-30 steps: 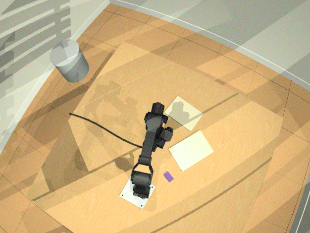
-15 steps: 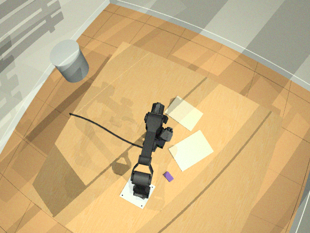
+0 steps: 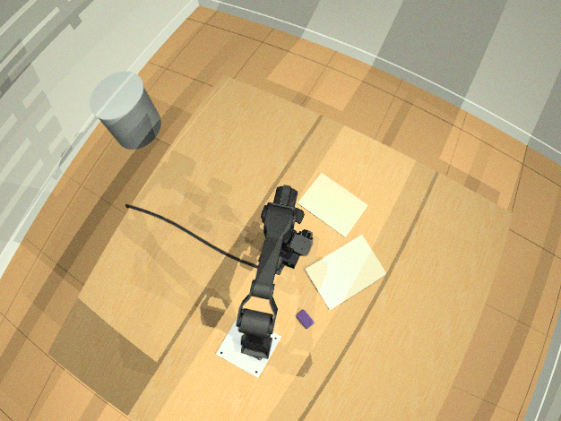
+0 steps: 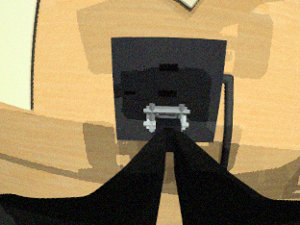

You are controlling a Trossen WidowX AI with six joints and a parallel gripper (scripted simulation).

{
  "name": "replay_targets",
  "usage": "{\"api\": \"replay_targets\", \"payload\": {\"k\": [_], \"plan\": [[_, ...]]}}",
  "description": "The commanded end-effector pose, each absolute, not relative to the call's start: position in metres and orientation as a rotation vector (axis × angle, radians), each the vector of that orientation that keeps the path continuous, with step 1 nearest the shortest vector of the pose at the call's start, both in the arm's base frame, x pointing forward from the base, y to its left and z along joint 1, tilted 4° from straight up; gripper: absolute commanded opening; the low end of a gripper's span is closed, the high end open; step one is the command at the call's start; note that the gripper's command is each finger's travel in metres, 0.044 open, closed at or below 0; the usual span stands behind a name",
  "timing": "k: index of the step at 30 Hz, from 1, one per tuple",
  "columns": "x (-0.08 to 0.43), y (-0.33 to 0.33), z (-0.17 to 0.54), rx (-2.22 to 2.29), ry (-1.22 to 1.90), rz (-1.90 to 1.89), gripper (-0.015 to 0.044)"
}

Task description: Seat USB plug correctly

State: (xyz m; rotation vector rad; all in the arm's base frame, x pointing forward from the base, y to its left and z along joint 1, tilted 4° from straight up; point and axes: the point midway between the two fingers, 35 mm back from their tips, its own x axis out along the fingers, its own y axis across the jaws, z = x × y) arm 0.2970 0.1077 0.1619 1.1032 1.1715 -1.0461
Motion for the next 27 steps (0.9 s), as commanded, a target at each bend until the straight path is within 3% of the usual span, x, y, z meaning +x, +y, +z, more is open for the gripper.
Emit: {"api": "replay_targets", "payload": {"k": [1,27], "plan": [[0.2978,0.1069,0.1612,1.098,1.168,-1.044,0.0000],[0.2981,0.1070,0.1581,1.098,1.168,-1.044,0.0000]]}}
